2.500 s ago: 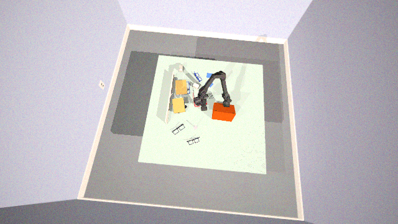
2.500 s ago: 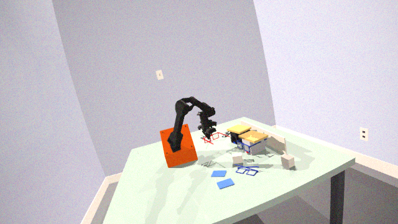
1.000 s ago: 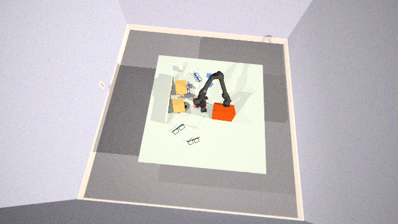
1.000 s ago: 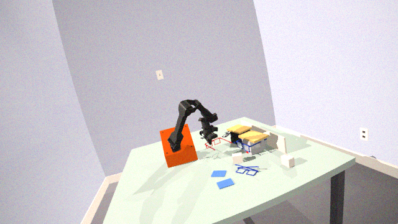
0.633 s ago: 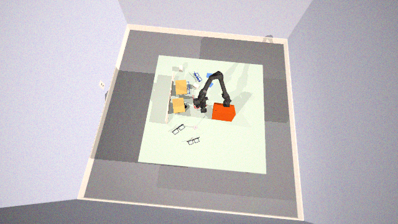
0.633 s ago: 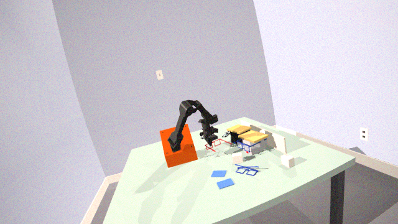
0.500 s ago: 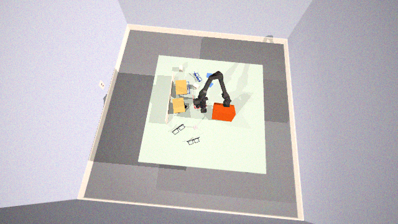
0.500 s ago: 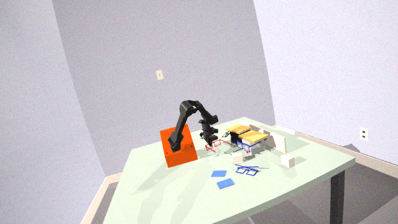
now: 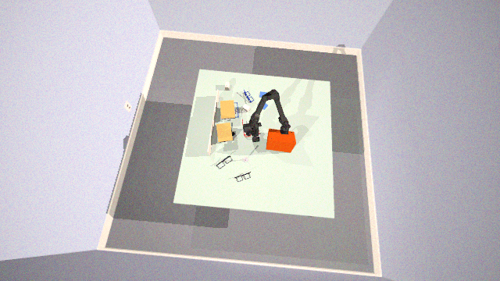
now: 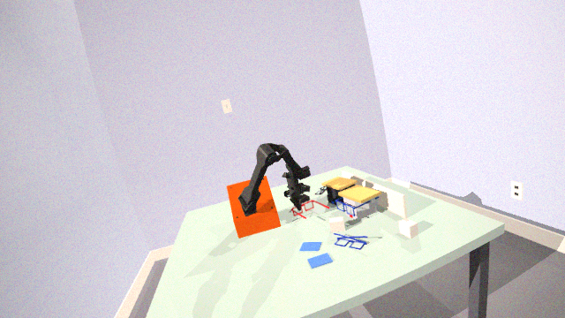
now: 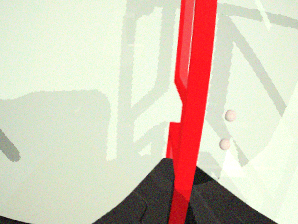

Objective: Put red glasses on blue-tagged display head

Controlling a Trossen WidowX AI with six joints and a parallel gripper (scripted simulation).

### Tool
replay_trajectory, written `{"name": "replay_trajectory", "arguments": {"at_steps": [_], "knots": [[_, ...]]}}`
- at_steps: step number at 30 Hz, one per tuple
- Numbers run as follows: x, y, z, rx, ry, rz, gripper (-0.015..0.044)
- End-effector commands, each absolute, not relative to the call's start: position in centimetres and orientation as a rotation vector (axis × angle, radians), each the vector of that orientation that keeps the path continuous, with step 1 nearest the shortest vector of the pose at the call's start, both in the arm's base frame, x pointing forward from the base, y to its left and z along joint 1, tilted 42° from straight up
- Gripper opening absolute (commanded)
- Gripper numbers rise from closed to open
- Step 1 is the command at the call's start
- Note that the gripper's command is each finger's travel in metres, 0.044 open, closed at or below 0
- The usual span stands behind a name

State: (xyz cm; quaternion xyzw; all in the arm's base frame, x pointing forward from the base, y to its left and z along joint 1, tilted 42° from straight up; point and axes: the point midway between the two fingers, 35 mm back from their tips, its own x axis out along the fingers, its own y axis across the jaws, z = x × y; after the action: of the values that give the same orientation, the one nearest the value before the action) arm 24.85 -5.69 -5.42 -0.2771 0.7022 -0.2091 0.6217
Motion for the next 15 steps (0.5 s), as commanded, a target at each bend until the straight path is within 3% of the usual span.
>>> {"name": "replay_trajectory", "arguments": {"at_steps": [1, 12, 15], "knots": [[24.39, -6.13, -5.81, -0.649, 1.624, -0.481, 0.0000], [24.22, -6.54, -6.20, -0.650, 1.624, -0.483, 0.0000], [24.51, -6.36, -6.07, -0.639, 1.617, -0.483, 0.0079]]}}
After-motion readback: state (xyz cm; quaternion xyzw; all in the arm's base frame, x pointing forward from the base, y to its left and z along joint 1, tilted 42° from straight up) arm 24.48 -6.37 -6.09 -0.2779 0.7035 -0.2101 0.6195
